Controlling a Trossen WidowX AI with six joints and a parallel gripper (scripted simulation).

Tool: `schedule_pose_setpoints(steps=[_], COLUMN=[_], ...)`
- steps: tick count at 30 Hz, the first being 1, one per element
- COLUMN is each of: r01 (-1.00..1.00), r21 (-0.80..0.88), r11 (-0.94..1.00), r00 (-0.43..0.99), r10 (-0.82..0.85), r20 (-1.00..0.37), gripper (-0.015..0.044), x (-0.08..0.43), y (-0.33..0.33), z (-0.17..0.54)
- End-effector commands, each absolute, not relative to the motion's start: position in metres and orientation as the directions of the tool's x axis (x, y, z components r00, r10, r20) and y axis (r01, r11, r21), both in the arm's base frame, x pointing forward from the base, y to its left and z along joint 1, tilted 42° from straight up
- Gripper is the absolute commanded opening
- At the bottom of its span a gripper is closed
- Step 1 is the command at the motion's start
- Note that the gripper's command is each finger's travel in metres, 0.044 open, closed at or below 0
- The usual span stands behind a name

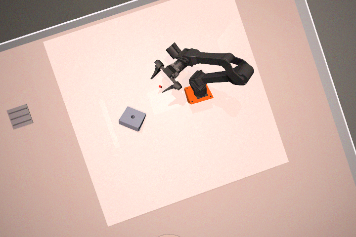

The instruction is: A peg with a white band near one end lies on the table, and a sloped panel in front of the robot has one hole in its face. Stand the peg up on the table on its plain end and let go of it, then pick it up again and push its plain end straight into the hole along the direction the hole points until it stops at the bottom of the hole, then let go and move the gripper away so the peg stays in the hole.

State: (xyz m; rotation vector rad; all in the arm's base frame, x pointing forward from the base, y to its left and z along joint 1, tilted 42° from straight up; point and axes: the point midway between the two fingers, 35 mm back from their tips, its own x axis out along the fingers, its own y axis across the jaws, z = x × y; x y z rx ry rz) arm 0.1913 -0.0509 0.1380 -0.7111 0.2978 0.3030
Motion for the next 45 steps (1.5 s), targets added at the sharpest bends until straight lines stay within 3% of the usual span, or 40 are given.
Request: schedule_pose_setpoints(steps=[1,14,24,34,45], r01=[-0.390,-0.409,-0.359,-0.318,-0.327], r21=[-0.520,-0.267,-0.180,-0.239,-0.429], r11=[0.760,0.873,0.916,0.918,0.842], r00=[0.887,0.683,0.439,0.188,0.008], r10=[0.159,0.098,-0.004,-0.186,-0.451], r20=[-0.433,-0.724,-0.899,-0.964,-0.893], gripper=[0.0440,0.0440,0.0440,0.0440,0.0440], x=[0.193,0.196,0.193,0.190,0.199], y=[-0.052,-0.061,-0.069,-0.079,-0.089], z=[0.131,0.097,0.074,0.063,0.066])
